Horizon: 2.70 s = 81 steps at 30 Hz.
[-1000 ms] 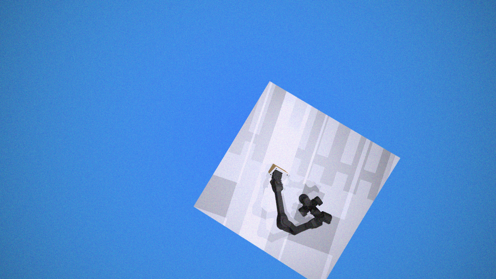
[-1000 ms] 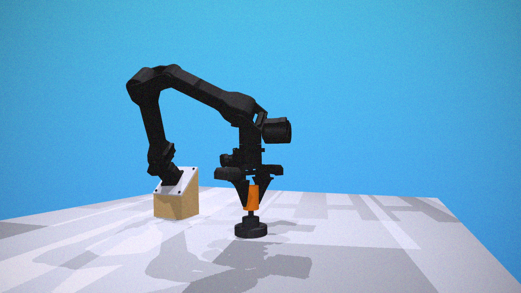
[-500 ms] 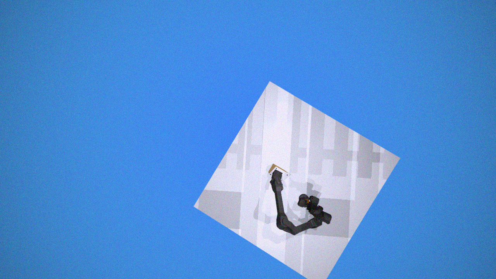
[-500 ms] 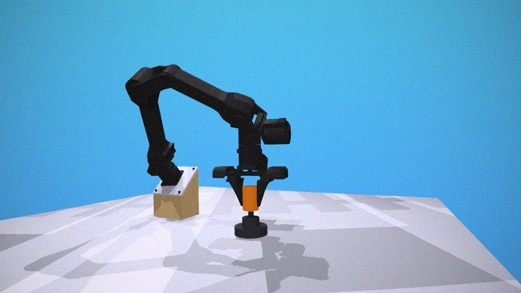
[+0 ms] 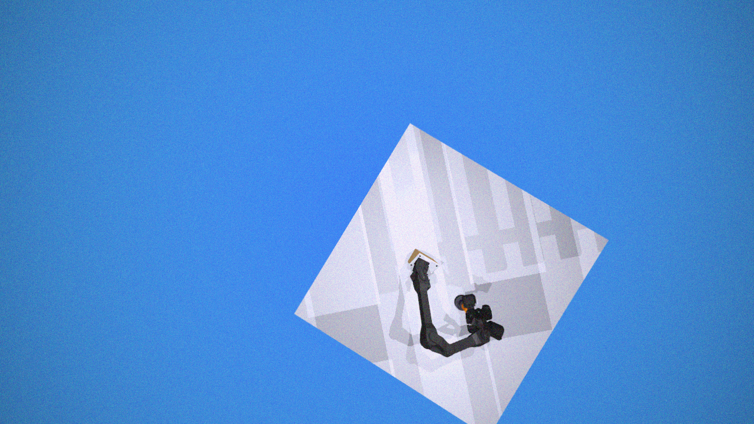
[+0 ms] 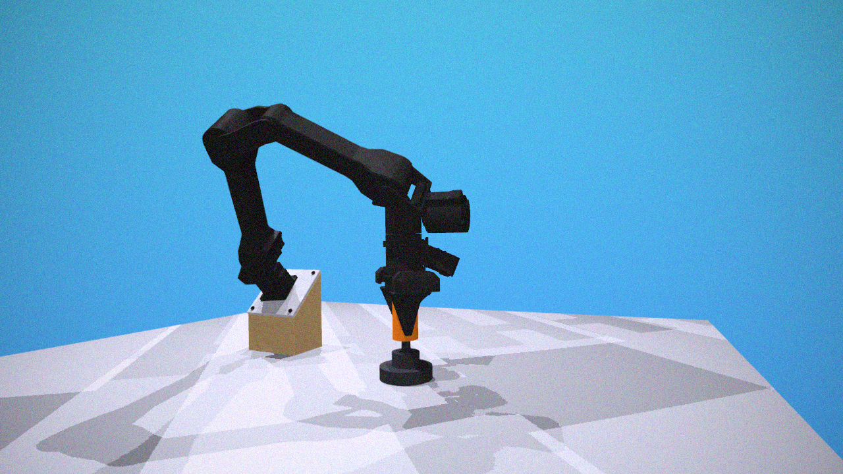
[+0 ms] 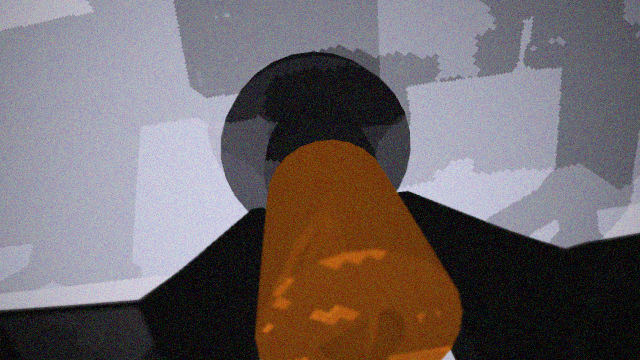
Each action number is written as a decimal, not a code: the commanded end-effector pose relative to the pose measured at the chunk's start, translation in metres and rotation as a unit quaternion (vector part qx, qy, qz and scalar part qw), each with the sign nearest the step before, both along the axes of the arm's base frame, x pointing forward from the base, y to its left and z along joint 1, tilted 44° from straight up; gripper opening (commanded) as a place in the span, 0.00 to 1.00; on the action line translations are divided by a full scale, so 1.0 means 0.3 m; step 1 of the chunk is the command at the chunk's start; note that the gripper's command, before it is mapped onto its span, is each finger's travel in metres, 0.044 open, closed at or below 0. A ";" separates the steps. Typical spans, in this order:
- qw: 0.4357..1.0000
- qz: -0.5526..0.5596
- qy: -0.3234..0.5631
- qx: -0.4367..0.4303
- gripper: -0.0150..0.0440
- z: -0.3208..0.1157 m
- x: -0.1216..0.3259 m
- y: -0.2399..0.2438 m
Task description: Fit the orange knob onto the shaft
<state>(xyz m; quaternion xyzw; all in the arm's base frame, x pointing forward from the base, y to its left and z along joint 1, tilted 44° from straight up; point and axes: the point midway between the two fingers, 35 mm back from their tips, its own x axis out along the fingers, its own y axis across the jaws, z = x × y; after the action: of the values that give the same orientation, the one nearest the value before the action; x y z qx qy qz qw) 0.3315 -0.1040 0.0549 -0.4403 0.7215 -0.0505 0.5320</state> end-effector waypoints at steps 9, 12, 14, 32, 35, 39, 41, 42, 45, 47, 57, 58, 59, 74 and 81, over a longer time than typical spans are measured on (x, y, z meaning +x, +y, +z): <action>0.927 -0.271 -0.260 -0.019 0.25 -0.003 0.001 0.001; 0.895 -0.321 -0.308 -0.022 0.25 -0.004 0.004 0.002; 0.891 -0.328 -0.315 -0.022 0.25 -0.002 0.005 0.002; 0.891 -0.328 -0.314 -0.022 0.25 -0.007 0.000 -0.004; 0.891 -0.328 -0.314 -0.022 0.25 -0.010 0.001 -0.004; 0.891 -0.328 -0.314 -0.022 0.25 -0.010 0.001 -0.004; 0.891 -0.328 -0.314 -0.022 0.25 -0.004 0.000 0.003; 0.891 -0.328 -0.314 -0.022 0.25 -0.002 0.000 0.004; 0.888 -0.331 -0.317 -0.022 0.25 0.003 0.002 0.006; 0.878 -0.345 -0.331 -0.023 0.25 0.003 0.002 0.005; 0.838 -0.393 -0.377 -0.026 0.25 -0.005 0.000 0.001; 0.838 -0.393 -0.377 -0.026 0.25 -0.005 0.000 0.001; 0.838 -0.393 -0.377 -0.026 0.25 -0.008 0.000 -0.001; 0.838 -0.393 -0.377 -0.026 0.25 -0.002 0.000 0.005; 0.802 -0.431 -0.412 -0.028 0.25 0.003 0.003 0.005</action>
<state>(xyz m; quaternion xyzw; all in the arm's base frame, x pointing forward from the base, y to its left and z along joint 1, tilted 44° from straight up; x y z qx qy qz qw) 0.3313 -0.1029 0.0544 -0.0565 0.5625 -0.4554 0.6878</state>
